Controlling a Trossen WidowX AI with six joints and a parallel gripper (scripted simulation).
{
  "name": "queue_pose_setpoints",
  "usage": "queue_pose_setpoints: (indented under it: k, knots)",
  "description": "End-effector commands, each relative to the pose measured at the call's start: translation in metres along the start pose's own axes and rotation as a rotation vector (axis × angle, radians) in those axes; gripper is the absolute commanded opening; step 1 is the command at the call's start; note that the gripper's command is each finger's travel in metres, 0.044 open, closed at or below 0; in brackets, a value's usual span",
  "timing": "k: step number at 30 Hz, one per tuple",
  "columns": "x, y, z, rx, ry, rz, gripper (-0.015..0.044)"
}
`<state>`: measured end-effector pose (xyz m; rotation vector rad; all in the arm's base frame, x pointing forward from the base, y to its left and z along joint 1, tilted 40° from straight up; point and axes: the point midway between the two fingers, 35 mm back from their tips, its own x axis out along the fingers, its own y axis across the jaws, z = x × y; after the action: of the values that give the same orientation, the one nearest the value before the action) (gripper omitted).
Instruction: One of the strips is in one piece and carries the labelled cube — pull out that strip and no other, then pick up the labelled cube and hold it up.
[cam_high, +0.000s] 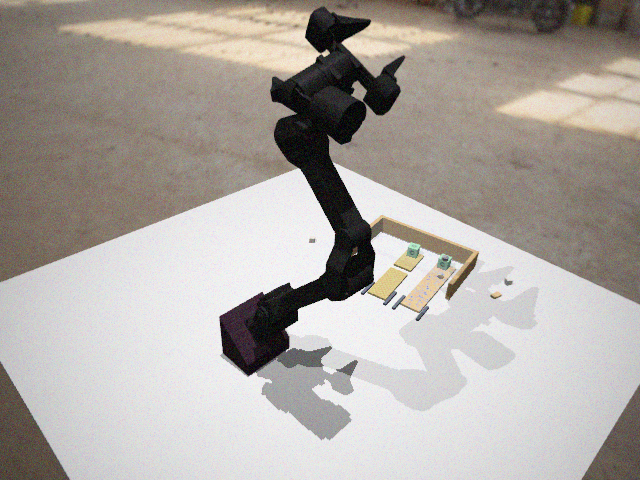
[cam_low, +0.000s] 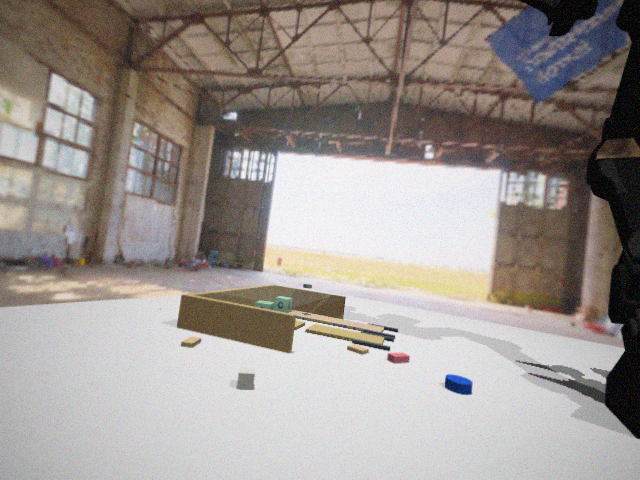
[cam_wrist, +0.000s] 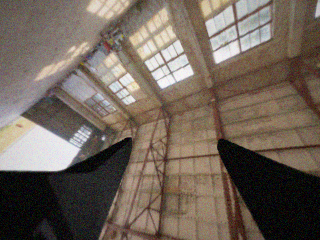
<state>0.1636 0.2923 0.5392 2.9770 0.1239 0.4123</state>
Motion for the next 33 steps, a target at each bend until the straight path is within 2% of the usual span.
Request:
queue_pose_setpoints:
  k: [1,3,11,20,27,33]
  knots:
    - [0.001,0.000,0.002,-0.019,-0.001,0.001,0.0400]
    - [0.008,-0.003,0.014,-0.174,-0.008,0.010,0.0400]
    - [0.049,-0.001,0.106,-1.088,-0.113,0.010,0.0400]
    - [0.074,0.032,0.216,-1.999,-0.299,-0.154,0.0400]
    - [0.071,0.084,0.316,-2.642,-0.475,-0.494,0.0400]
    - [0.044,0.137,0.393,-3.055,-0.569,-0.981,0.0400]
